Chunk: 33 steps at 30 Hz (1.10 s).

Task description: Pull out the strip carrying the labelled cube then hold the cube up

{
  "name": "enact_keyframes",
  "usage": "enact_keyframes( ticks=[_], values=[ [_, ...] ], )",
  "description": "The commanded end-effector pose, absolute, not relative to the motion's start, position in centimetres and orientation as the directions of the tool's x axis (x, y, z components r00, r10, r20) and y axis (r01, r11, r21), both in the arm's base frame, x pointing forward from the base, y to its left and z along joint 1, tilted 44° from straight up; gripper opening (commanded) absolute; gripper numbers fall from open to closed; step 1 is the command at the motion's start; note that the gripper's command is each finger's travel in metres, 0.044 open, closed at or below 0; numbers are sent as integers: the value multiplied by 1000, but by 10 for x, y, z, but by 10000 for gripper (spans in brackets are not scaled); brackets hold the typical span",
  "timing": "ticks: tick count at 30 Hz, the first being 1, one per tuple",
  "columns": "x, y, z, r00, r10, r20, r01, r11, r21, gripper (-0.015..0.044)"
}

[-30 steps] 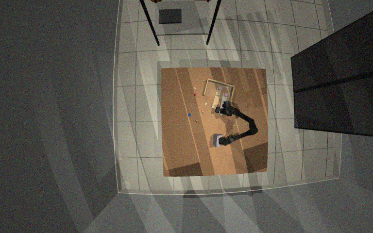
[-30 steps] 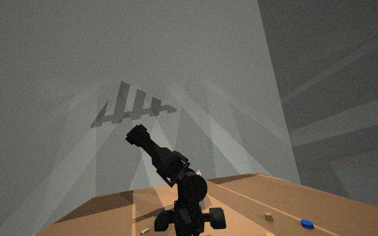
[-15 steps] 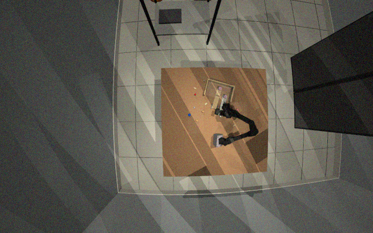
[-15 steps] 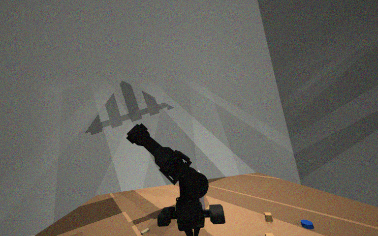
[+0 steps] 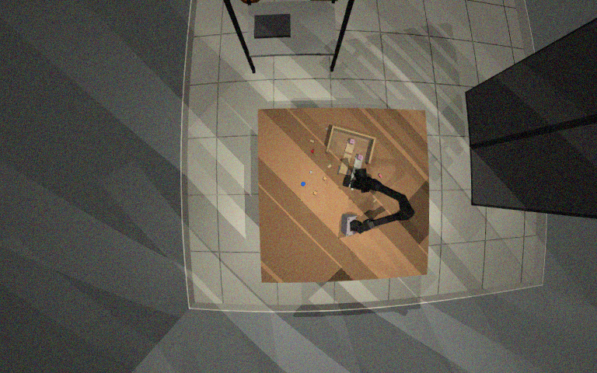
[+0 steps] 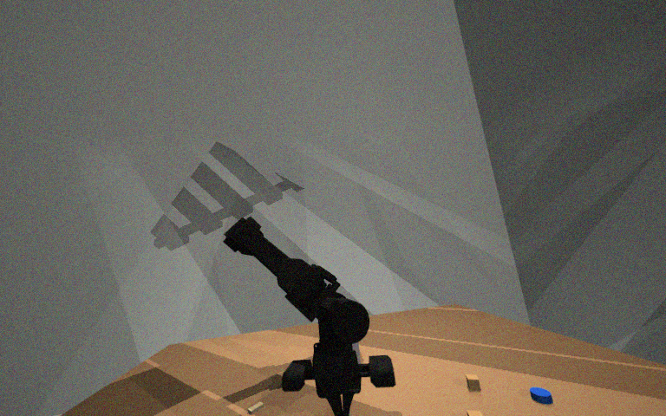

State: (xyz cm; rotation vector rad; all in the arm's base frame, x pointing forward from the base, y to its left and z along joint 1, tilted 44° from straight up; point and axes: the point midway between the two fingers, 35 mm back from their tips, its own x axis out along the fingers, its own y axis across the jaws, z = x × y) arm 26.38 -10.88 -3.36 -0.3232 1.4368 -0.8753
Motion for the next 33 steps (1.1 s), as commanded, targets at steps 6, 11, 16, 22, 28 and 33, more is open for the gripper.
enact_keyframes(
  ticks=[6,11,16,22,28,33],
  values=[
    [243,-105,-40,-127,-679,-723,311,665,-679,0],
    [236,-102,-42,-128,-679,-723,310,665,-679,0],
    [229,-100,-43,-128,-679,-723,310,665,-679,0],
    [221,-97,-44,-128,-678,-723,310,665,-679,0],
    [213,-94,-45,-129,-678,-723,310,666,-679,0],
    [206,-92,-47,-129,-678,-724,309,666,-679,0]
  ],
)
